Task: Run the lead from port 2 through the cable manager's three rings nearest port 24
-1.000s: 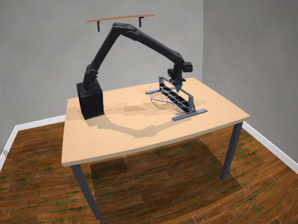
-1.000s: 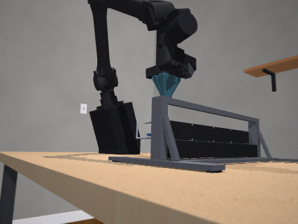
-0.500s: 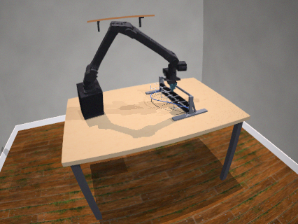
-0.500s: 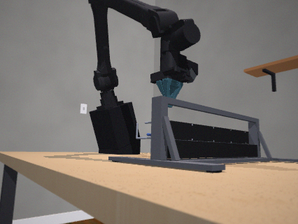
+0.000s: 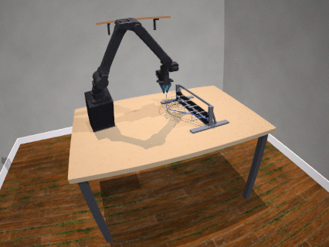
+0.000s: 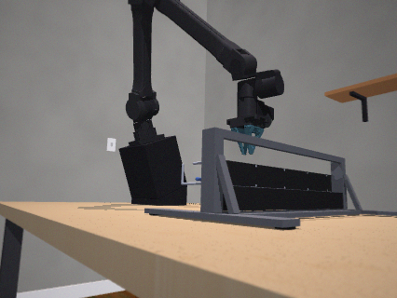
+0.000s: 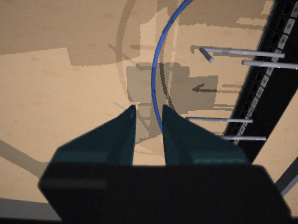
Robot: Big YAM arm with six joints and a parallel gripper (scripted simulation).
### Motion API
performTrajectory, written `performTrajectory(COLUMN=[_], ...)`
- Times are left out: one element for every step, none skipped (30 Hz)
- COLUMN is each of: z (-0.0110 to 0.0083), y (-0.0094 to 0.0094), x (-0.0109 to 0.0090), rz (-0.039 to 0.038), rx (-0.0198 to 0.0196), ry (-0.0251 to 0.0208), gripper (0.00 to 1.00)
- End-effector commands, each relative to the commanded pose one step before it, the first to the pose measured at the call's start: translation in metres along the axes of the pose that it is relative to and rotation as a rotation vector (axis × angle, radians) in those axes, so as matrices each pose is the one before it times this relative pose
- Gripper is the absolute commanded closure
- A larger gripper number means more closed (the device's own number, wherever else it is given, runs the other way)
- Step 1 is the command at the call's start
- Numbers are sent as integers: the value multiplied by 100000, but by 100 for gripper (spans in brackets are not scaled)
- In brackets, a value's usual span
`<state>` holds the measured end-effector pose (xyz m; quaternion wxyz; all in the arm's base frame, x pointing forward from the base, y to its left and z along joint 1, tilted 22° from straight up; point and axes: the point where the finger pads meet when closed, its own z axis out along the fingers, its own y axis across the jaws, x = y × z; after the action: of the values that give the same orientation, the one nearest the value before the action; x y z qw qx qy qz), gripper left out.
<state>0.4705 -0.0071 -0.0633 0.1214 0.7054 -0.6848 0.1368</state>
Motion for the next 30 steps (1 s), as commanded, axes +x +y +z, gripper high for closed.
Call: performTrajectory(z=[-704,-742,-60,499,510,370,91,-204,-76,0,0,0,0,0,0,0,0,0,0,0,0,0,0,0,0,0,0,0,0,0], y=[-3107,-390,54,1172,845,291,48,-6,-12,0,0,0,0,0,0,0,0,0,0,0,0,0,0,0,0,0,0,0,0,0], x=[2095,237,32,-34,-81,-105,-29,-443,-119,0,0,-1,0,0,0,0,0,0,0,0,0,0,0,0,0,0,0,0,0,0], rz=[12301,631,-85,-992,-692,-361,-80,-911,-237,0,0,0,0,-86,-184,-46,0,0,-1,0,0,0,0,0,0,0,0,0,0,0], rx=[5584,1573,-213,-2503,-1746,-909,-200,422,160,0,0,-1,1,0,-1,0,1,0,0,0,0,0,0,0,0,0,0,0,0,0], ry=[323,-244,33,291,218,125,29,-80,-38,0,0,-7,0,0,0,0,0,0,0,0,0,0,0,0,0,0,0,0,0,0], gripper=[67,67,67,67,67,67,67,67,67,67,67,67,67,67,67,67,67,67,67,67,67,67,67,67,67,67,67,67,67,67])
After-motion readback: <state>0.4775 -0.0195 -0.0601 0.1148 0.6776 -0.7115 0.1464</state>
